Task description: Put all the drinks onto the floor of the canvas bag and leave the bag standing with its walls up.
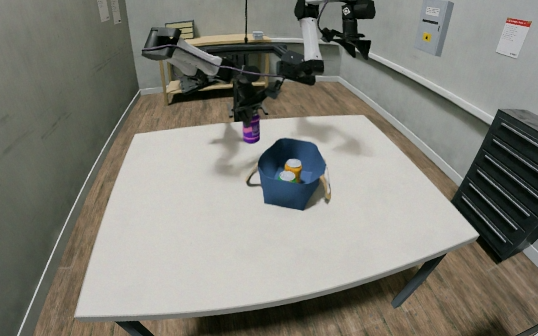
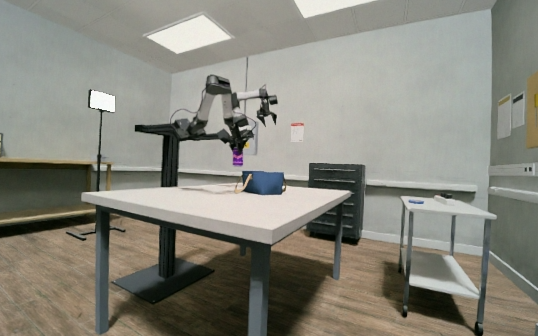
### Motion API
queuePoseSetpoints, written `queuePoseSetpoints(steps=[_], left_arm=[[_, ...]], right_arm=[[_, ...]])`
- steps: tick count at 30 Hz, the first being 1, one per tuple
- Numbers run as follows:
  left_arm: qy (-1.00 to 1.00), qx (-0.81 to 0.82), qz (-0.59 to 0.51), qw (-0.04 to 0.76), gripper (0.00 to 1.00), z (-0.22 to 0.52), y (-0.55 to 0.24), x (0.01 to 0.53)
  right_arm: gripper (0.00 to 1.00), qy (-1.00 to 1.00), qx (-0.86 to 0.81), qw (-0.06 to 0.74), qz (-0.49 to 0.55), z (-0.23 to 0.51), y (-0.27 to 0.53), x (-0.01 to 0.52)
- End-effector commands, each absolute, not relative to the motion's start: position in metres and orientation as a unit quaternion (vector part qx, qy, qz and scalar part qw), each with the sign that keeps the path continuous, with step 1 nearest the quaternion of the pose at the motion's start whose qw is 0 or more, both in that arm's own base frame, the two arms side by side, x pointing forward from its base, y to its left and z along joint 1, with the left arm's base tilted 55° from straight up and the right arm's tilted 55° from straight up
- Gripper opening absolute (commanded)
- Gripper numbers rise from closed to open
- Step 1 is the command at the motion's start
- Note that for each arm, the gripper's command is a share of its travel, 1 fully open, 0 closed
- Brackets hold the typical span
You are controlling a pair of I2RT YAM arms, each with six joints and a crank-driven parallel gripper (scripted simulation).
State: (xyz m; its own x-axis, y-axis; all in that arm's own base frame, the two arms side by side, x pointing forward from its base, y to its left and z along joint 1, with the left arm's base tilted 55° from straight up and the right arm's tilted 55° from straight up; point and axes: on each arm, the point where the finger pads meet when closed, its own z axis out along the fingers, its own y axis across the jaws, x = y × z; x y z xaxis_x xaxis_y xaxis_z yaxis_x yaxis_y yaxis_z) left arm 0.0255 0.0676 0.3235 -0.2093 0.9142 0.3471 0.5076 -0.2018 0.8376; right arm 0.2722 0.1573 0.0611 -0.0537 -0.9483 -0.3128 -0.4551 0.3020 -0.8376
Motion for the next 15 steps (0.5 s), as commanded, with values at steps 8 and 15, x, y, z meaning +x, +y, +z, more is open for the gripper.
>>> queuePoseSetpoints(steps=[8, 15], left_arm=[[0.593, 0.581, 0.511, 0.221, 1.00, 0.332, 0.062, 0.013], [0.593, 0.581, 0.511, 0.221, 1.00, 0.332, 0.062, 0.013]], right_arm=[[0.74, 0.660, -0.516, 0.488, -0.246, 0.075, 0.197, 0.279], [0.74, 0.666, -0.504, 0.488, -0.254, 0.074, 0.219, 0.287]])
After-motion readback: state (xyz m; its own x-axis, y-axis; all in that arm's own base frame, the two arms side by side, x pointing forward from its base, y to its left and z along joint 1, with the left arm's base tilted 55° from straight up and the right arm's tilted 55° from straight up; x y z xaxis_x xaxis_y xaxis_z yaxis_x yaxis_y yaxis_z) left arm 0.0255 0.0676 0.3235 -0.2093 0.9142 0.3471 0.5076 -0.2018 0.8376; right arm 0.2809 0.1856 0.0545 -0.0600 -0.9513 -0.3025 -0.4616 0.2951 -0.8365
